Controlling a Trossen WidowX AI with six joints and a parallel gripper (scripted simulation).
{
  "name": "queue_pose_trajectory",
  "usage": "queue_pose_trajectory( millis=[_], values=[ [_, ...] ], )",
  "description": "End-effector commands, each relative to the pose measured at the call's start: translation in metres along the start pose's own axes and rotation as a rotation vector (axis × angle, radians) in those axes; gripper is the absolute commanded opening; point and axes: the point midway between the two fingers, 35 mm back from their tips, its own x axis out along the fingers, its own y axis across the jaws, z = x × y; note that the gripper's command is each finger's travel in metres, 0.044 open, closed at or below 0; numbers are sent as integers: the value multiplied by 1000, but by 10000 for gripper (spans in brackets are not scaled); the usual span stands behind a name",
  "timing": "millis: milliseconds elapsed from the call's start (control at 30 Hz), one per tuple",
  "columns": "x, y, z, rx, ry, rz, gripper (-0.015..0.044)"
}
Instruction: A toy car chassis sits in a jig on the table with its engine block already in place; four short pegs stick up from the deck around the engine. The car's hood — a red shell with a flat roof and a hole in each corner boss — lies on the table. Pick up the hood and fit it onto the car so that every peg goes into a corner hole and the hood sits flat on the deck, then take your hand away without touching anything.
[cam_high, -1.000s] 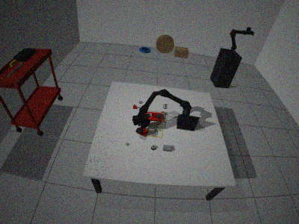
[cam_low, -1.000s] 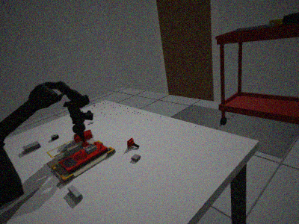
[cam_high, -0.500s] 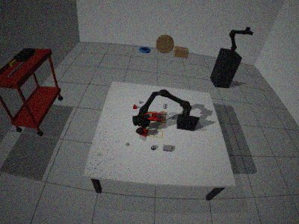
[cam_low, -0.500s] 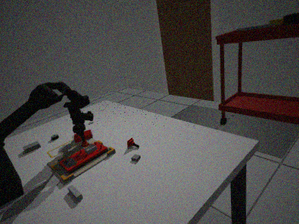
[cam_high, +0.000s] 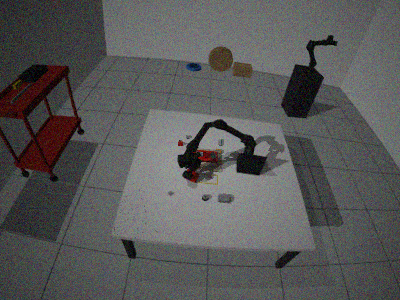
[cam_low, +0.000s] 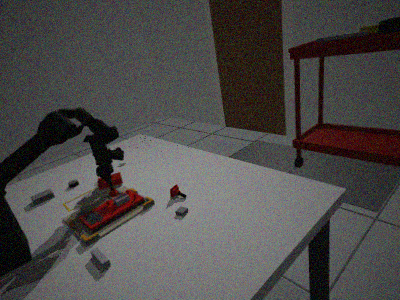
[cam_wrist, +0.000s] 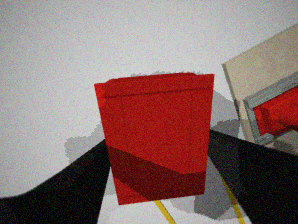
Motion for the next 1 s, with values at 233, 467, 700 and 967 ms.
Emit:
queue_pose_trajectory(
  millis=[233,467,700,967],
  values=[
    [-35,2,2,8,-2,9,0],
    [-62,2,2,8,-1,11,0],
    [-83,2,2,8,-1,11,0],
    [-88,-1,2,-6,-3,7,0]
  ],
)
